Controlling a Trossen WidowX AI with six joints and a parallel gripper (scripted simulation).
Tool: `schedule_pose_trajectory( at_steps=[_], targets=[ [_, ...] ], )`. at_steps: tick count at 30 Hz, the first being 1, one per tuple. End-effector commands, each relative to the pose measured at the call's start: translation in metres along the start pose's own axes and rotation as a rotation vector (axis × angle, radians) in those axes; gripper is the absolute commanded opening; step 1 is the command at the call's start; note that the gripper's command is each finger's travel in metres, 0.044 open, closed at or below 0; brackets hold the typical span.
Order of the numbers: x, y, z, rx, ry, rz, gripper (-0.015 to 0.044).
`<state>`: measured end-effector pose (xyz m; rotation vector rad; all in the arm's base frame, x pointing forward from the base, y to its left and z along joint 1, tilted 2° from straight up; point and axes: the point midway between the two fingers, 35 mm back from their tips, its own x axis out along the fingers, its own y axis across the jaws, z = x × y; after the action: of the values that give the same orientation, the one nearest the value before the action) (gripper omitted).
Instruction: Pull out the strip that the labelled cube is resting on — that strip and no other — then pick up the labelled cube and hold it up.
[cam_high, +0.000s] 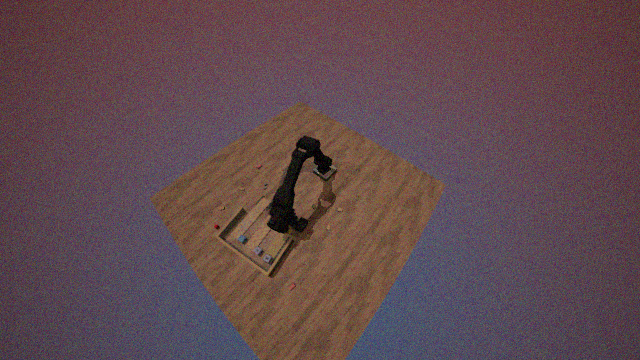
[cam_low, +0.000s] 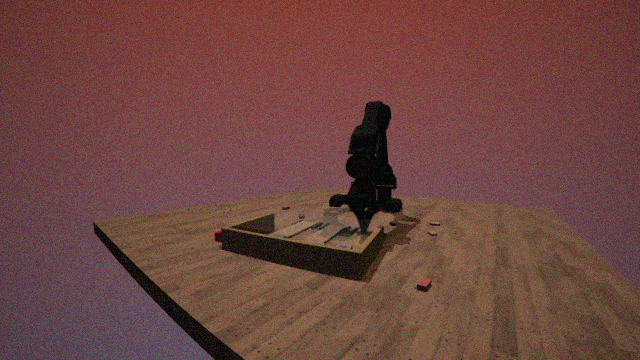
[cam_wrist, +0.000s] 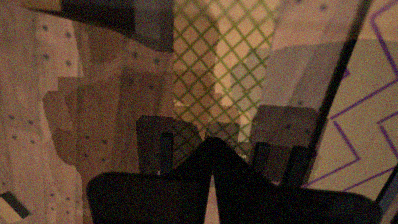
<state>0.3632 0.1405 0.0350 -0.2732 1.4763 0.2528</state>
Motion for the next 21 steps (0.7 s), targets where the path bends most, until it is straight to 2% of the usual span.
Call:
schedule_pose_trajectory(
  at_steps=[1, 21],
  targets=[
    [0.004, 0.001, 0.001, 0.004, 0.006, 0.004, 0.0],
    [0.005, 0.001, -0.021, 0.004, 0.008, 0.003, 0.0]
  ],
)
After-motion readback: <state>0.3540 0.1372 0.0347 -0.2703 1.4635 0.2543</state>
